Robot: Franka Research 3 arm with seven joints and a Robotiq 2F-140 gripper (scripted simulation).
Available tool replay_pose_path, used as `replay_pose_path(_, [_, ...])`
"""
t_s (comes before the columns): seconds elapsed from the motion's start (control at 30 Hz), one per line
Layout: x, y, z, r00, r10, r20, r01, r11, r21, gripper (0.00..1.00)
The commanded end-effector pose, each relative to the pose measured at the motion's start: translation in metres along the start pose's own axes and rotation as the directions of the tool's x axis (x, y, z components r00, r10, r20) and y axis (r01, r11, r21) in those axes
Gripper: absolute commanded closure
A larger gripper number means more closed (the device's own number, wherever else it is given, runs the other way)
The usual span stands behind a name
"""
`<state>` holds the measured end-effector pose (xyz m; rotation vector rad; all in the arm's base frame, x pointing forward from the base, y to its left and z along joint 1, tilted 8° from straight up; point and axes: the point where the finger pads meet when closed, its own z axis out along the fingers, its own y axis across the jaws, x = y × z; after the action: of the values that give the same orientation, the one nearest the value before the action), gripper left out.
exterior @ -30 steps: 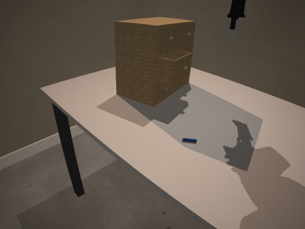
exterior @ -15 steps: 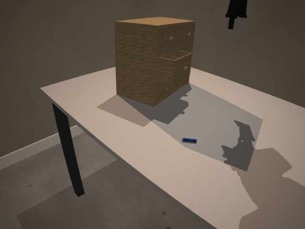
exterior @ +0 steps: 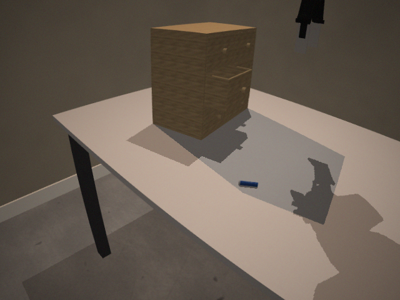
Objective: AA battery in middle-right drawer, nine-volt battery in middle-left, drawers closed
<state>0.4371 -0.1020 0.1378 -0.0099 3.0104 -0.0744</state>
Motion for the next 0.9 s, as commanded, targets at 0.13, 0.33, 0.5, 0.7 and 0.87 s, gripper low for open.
replay_pose_path(0.13, [0.0,-0.003,-0.001,0.999,-0.04,0.002,0.04,0.999,0.0,0.0])
replay_pose_path(0.33, [0.001,-0.018,-0.003,0.966,-0.258,0.01,0.258,0.966,0.0,0.0])
replay_pose_path(0.5, [0.002,-0.026,-0.004,0.925,-0.379,0.013,0.379,0.926,0.001,0.0])
replay_pose_path(0.7, [0.003,-0.031,-0.004,0.895,-0.446,0.015,0.446,0.895,0.003,0.0])
replay_pose_path(0.87, [0.005,-0.043,-0.005,0.808,-0.589,0.019,0.589,0.808,0.007,0.0])
